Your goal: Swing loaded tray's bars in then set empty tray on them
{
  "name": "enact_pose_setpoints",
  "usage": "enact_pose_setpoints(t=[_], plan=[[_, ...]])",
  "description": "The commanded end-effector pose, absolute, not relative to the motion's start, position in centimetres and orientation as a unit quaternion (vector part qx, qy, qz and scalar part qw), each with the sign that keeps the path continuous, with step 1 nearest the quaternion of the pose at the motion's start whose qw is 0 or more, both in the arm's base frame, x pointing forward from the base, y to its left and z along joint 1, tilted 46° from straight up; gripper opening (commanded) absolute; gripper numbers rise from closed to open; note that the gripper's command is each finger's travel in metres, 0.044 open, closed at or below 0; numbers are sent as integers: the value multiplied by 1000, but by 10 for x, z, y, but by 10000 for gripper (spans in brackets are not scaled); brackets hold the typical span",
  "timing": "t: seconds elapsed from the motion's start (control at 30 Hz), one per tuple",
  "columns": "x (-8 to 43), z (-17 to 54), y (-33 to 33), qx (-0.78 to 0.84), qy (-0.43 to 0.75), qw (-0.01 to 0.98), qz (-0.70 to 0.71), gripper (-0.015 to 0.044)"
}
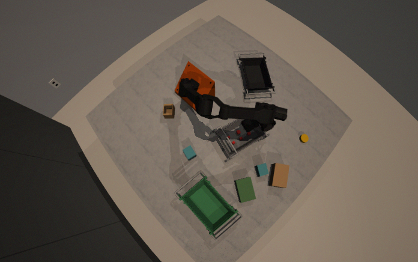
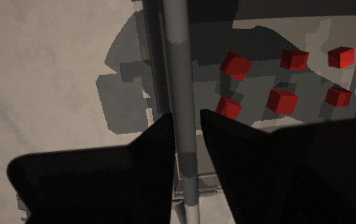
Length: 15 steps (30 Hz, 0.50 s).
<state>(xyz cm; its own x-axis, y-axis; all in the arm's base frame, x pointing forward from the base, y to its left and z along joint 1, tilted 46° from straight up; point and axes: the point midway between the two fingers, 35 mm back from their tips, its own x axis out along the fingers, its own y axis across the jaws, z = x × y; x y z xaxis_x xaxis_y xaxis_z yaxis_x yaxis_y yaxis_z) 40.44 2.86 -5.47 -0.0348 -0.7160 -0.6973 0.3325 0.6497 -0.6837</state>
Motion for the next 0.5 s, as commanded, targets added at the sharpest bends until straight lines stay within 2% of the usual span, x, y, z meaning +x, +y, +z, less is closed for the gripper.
enact_pose_setpoints(t=[0.0, 0.17, 0.47], plan=[[401, -50, 15, -158, 605, 677, -388, 82], [397, -50, 4, -159, 605, 677, -389, 82], [399, -26, 36, -158, 605, 677, -388, 82]])
